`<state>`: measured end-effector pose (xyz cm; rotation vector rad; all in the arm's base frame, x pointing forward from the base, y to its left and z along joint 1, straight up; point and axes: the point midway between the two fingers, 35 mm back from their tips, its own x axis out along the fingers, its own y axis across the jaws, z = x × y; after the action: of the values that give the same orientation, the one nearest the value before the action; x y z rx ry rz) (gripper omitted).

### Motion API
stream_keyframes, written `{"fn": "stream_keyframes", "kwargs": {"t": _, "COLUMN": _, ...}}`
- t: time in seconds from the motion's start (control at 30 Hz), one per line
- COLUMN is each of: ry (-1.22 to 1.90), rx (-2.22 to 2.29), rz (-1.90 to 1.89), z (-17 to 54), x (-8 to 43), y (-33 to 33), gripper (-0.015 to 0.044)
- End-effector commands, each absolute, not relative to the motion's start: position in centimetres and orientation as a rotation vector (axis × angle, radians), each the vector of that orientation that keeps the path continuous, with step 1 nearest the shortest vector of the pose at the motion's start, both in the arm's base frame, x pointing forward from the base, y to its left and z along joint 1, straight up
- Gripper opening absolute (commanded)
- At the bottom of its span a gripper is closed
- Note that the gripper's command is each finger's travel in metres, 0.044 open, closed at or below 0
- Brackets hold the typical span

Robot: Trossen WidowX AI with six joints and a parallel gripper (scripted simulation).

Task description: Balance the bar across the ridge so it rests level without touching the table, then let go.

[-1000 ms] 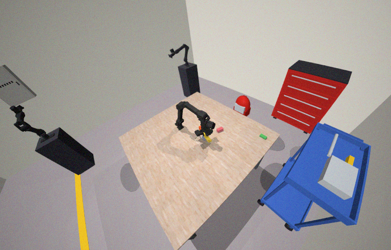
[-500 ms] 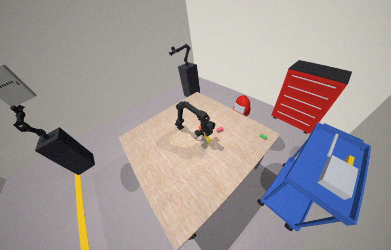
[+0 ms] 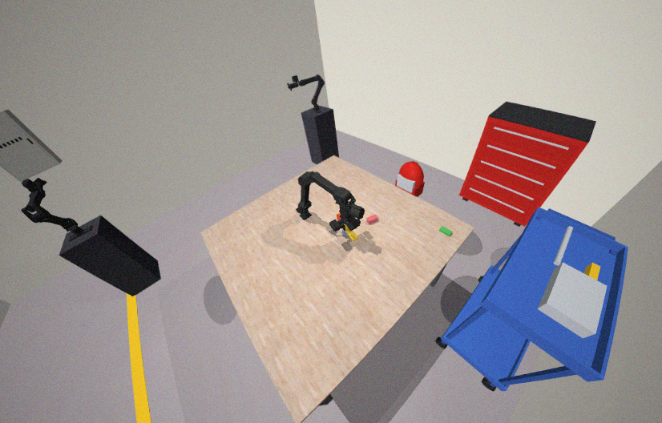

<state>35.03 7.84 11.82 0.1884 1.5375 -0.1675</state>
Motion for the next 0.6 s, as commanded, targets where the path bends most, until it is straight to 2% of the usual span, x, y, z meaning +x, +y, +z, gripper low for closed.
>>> {"fn": "stream_keyframes", "kwargs": {"t": 0.0, "ry": 1.534, "rx": 0.19, "rz": -0.174, "z": 11.81, "x": 35.06, "y": 7.77, "gripper": 0.0}}
{"fn": "stream_keyframes", "kwargs": {"t": 0.57, "ry": 1.534, "rx": 0.19, "rz": -0.174, "z": 11.66, "x": 35.06, "y": 7.78, "gripper": 0.0}}
